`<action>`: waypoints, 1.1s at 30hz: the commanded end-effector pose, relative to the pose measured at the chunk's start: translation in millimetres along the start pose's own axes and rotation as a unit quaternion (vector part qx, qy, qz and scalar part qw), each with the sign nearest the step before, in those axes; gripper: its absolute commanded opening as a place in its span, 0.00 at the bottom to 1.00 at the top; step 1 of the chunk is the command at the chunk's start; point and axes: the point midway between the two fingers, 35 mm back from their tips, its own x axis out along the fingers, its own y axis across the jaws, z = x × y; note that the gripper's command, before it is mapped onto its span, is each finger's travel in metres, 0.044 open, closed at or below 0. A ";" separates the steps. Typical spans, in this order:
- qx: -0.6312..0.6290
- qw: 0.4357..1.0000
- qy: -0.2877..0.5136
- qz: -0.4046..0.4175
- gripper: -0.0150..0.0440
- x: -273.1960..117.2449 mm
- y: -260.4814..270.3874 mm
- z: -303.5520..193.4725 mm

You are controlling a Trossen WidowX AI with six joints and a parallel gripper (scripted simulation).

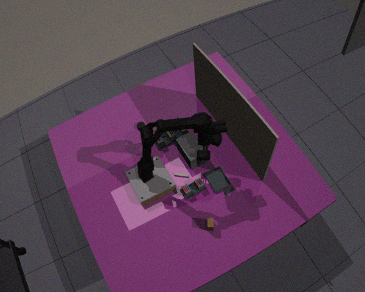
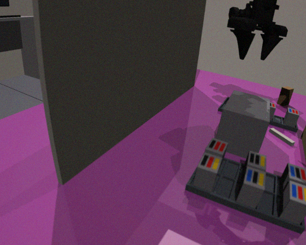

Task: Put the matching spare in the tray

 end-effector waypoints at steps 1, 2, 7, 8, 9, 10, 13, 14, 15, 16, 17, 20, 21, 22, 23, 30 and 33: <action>0.149 0.989 0.001 -0.004 1.00 11.3 -54.9 -19.1; 0.191 0.982 0.001 -0.004 1.00 15.0 -69.2 -25.9; 0.395 0.919 0.001 -0.008 1.00 37.3 -129.8 -70.4; 0.434 0.901 0.001 -0.008 1.00 42.4 -139.4 -80.9; 0.464 0.886 0.001 -0.009 1.00 46.7 -146.4 -89.6; 0.482 0.876 0.001 -0.009 1.00 49.3 -150.3 -95.0; 0.488 0.873 0.001 -0.009 1.00 50.2 -151.6 -96.7; 0.488 0.873 0.001 -0.009 1.00 50.2 -151.6 -96.7; 0.488 0.873 0.001 -0.009 1.00 50.2 -151.6 -96.7; 0.488 0.873 0.001 -0.009 1.00 50.2 -151.6 -96.7; 0.488 0.873 0.001 -0.009 0.96 52.5 -151.9 -96.1; 0.488 0.873 0.001 -0.009 0.82 72.8 -154.8 -91.7; 0.488 0.873 0.001 -0.009 0.78 81.4 -155.9 -90.3; 0.488 0.873 0.001 -0.009 0.76 88.0 -156.7 -89.5; 0.488 0.873 0.001 -0.009 0.76 90.3 -156.9 -89.2; 0.488 0.873 0.001 -0.009 0.76 90.6 -154.1 -88.9; 0.488 0.873 0.001 -0.009 0.76 93.0 -154.3 -88.5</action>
